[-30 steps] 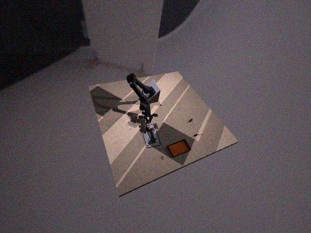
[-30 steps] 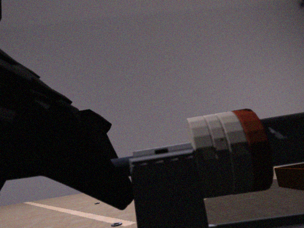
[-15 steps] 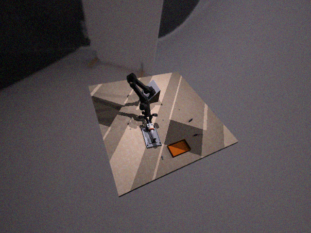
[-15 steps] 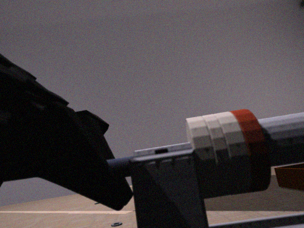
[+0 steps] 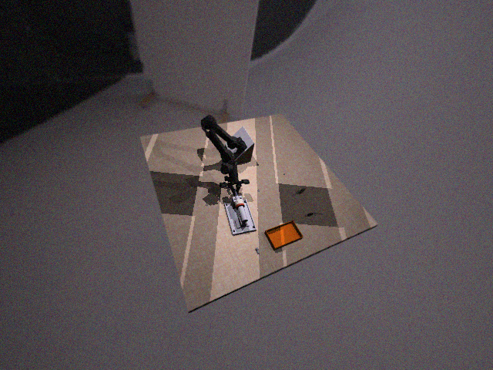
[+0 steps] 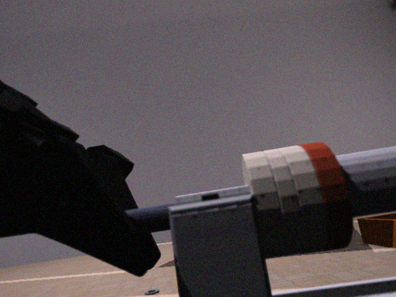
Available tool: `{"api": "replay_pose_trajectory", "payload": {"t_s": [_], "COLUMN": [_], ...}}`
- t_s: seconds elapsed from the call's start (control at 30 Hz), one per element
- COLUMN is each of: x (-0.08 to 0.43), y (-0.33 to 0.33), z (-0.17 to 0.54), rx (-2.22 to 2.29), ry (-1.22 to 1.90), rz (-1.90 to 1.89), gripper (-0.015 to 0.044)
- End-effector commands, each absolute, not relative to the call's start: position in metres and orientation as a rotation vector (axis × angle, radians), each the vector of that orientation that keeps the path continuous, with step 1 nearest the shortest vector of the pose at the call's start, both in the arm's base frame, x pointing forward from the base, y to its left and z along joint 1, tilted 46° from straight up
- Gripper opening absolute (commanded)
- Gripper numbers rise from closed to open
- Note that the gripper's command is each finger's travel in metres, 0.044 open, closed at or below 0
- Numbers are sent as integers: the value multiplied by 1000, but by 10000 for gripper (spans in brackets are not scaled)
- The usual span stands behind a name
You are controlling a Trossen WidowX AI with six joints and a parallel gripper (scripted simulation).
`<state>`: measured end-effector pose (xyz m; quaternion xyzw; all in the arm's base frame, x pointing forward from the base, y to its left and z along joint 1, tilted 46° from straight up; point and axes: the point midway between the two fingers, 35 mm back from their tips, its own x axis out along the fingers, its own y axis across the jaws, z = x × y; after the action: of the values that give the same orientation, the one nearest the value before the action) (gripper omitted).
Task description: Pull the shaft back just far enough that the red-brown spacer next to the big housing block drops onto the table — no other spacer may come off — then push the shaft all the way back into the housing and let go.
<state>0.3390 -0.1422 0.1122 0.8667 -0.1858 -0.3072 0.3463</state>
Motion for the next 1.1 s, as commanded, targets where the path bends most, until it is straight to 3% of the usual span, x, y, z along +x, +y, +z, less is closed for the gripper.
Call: {"api": "replay_pose_trajectory", "payload": {"t_s": [0.0,1.07], "x": [335,329], "y": [-142,-141], "z": [112,111], "rx": [2245,2245], "ry": [-480,-480], "rz": [-798,-798], "gripper": [0,0]}}
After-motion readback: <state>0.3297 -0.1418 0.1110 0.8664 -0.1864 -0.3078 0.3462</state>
